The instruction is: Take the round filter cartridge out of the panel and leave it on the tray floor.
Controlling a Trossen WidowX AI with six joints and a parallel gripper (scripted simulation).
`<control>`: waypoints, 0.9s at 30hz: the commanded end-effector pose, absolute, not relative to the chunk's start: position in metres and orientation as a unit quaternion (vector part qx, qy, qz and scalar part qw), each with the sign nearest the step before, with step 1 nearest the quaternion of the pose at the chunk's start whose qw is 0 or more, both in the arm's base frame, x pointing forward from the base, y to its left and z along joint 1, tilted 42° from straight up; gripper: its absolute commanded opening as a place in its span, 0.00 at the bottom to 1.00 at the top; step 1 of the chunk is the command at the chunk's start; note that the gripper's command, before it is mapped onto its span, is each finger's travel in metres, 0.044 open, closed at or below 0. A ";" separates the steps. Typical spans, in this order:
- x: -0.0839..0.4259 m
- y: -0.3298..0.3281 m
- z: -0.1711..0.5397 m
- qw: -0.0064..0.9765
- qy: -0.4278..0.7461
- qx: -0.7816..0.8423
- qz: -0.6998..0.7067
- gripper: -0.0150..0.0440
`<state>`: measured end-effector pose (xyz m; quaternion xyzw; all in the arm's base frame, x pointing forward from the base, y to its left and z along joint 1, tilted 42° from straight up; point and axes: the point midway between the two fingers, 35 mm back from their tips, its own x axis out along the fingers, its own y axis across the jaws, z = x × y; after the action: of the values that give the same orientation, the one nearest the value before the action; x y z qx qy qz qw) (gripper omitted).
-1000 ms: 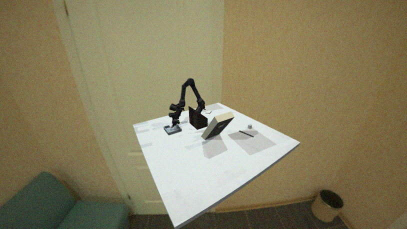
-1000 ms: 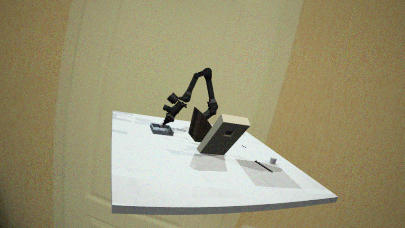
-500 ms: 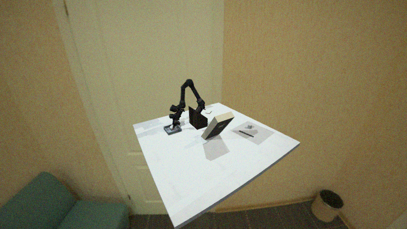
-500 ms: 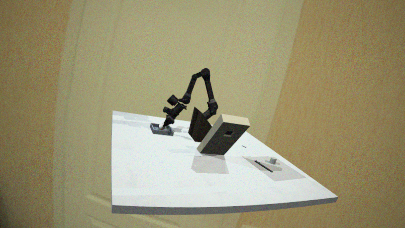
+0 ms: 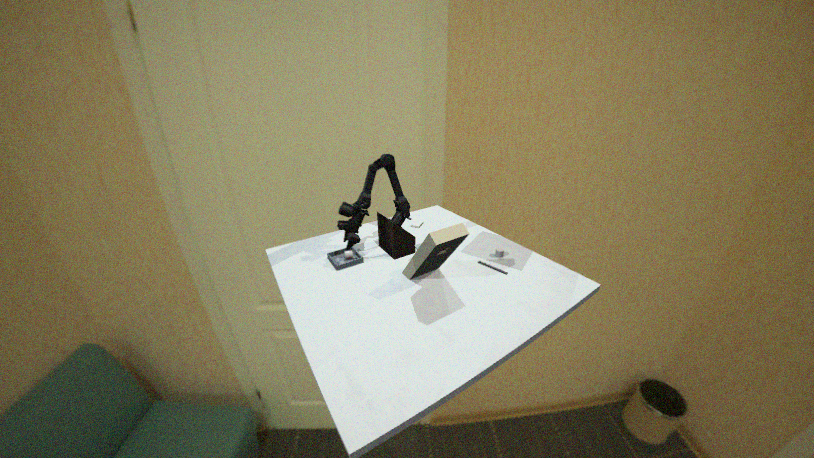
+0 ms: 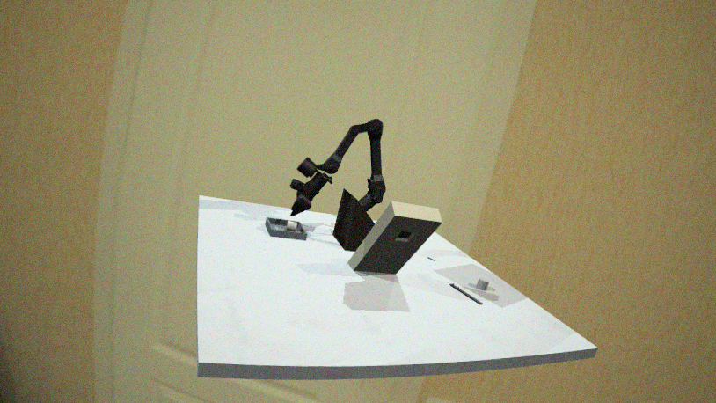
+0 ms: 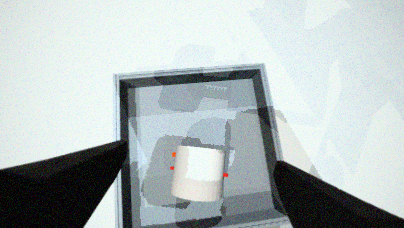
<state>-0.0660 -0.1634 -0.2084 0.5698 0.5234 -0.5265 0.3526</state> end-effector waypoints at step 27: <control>-0.068 -0.180 -0.197 0.359 0.518 0.563 -0.535 1.00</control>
<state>-0.0675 -0.1793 -0.1970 0.5635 0.5178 -0.5348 0.3583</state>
